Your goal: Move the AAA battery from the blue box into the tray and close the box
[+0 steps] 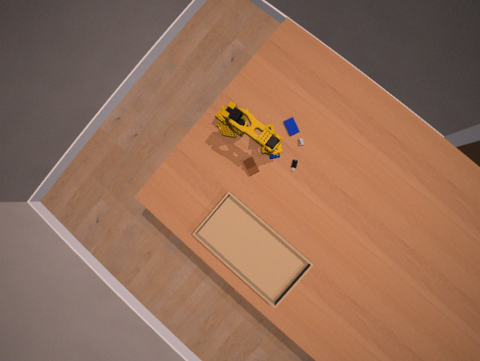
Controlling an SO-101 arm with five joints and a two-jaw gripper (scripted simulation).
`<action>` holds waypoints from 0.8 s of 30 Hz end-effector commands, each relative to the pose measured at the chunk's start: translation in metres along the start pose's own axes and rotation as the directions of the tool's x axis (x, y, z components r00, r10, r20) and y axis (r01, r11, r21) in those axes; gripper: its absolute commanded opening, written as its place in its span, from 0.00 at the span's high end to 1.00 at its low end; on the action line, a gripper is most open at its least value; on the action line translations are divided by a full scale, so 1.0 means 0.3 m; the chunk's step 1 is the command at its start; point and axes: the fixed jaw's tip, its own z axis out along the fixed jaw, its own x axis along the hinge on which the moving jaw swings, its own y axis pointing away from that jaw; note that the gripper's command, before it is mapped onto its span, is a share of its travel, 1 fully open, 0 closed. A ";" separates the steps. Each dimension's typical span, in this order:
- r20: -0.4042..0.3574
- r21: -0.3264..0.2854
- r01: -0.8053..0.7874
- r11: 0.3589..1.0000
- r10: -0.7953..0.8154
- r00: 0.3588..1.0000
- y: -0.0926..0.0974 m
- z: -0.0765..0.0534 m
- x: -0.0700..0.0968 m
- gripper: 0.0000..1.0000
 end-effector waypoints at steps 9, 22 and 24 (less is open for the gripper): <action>-0.032 0.035 -0.033 0.999 0.034 0.999 0.142 -0.024 0.170 0.80; -0.031 0.037 -0.073 0.997 0.075 0.997 0.386 -0.015 0.259 0.80; -0.031 0.037 -0.073 0.997 0.075 0.997 0.386 -0.015 0.259 0.80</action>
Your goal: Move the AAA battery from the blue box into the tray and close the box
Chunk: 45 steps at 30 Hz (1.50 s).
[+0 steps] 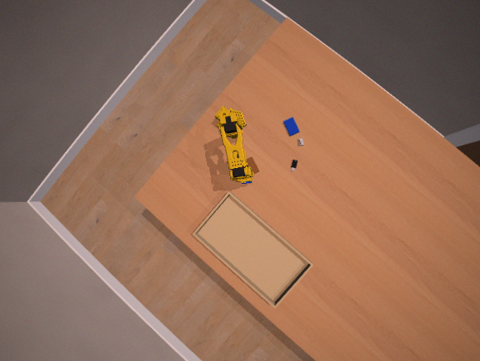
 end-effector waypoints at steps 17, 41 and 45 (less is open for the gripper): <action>-0.035 0.005 -0.010 1.000 0.010 0.999 0.103 -0.025 0.040 0.80; -0.035 0.005 -0.010 1.000 0.010 0.999 0.109 -0.030 0.043 0.80; -0.035 0.005 -0.010 1.000 0.010 0.999 0.116 -0.036 0.047 0.80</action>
